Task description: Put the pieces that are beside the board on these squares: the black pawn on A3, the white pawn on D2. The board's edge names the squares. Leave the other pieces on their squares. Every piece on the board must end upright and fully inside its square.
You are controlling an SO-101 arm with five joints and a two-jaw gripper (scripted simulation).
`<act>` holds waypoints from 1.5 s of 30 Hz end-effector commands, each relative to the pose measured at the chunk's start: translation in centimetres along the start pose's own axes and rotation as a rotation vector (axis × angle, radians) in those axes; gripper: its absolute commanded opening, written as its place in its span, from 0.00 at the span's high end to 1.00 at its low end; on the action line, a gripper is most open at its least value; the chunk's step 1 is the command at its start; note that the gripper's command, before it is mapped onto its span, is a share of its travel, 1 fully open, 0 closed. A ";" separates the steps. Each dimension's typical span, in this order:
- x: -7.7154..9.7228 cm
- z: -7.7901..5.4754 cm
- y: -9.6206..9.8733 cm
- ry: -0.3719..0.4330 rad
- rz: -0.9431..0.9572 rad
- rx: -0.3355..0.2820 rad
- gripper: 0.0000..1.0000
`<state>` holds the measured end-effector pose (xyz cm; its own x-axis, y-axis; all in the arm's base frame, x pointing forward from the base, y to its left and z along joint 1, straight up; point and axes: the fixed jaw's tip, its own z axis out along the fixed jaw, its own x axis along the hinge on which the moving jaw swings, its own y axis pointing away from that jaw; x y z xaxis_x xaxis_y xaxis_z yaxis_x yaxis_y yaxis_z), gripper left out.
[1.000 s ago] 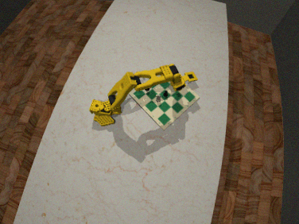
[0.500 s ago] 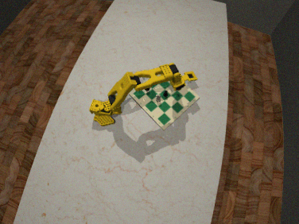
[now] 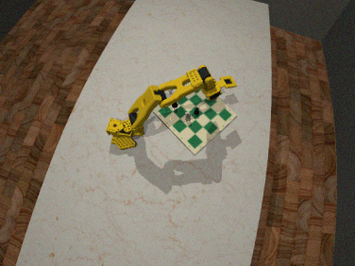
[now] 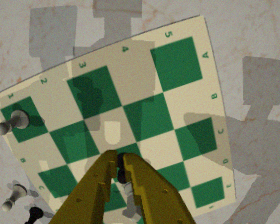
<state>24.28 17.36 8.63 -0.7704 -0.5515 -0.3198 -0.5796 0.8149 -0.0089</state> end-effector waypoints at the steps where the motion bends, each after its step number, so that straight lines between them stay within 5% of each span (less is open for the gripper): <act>1: -0.5 -1.4 0.3 -0.038 -0.006 -0.003 1.00; 15: -0.5 -1.8 0.7 -0.049 -0.018 -0.008 1.00; 29: 1.1 -3.3 5.3 -0.095 -0.166 -0.067 0.97; 38: 5.7 -4.3 9.8 -0.150 -0.351 -0.154 0.94; 45: 9.6 -4.2 11.6 -0.183 -0.464 -0.213 0.93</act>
<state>10.60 21.09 9.85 -0.4242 -0.8319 -0.3578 -0.8890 0.4577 -0.0100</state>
